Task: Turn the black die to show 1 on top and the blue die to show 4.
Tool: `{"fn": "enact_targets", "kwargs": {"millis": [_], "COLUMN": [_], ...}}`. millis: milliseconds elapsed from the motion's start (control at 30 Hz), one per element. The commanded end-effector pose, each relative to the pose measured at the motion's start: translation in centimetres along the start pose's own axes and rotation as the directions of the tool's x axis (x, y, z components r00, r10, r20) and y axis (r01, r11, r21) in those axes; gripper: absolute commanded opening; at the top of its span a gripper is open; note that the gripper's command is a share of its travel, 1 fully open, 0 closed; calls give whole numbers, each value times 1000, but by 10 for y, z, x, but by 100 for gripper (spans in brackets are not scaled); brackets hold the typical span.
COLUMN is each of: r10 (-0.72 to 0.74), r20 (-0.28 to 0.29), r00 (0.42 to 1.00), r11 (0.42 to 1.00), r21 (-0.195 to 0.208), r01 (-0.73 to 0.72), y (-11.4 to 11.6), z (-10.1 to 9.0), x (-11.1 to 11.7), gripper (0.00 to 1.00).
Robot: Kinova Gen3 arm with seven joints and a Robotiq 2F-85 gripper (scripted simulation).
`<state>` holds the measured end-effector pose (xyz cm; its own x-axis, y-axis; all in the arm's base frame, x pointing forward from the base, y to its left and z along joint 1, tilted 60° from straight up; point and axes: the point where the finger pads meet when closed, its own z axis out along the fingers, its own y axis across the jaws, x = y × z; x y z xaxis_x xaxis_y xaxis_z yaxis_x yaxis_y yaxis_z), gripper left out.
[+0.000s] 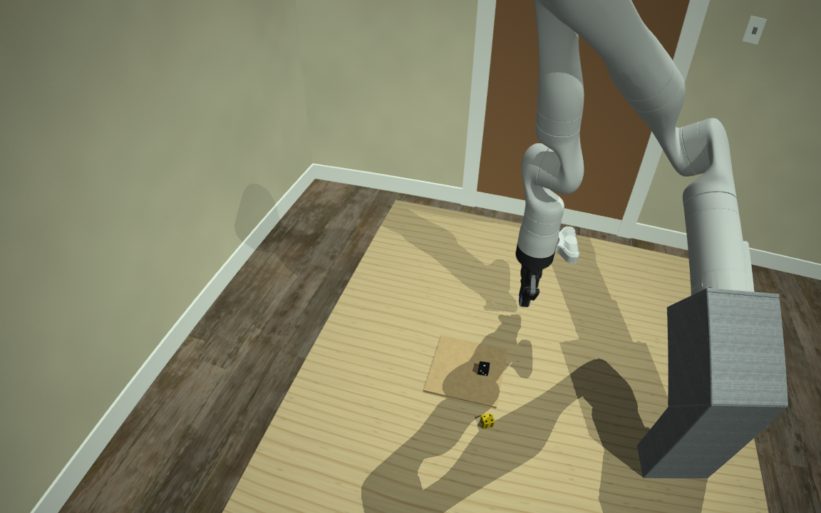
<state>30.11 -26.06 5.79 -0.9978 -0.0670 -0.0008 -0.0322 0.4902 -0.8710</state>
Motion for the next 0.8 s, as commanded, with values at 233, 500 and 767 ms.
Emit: {"fn": "enact_targets", "kwargs": {"millis": [233,500,767], "r10": [8,8,8], "r20": [21,21,21], "r00": [1000,1000,1000], "r11": [1000,1000,1000], "r21": [-19,-19,-19], "r01": [-7,-7,-7], "y": [4,4,3], "z": [-28,-46,-56], "x": [-7,-7,-6], "gripper": [15,15,15]}}
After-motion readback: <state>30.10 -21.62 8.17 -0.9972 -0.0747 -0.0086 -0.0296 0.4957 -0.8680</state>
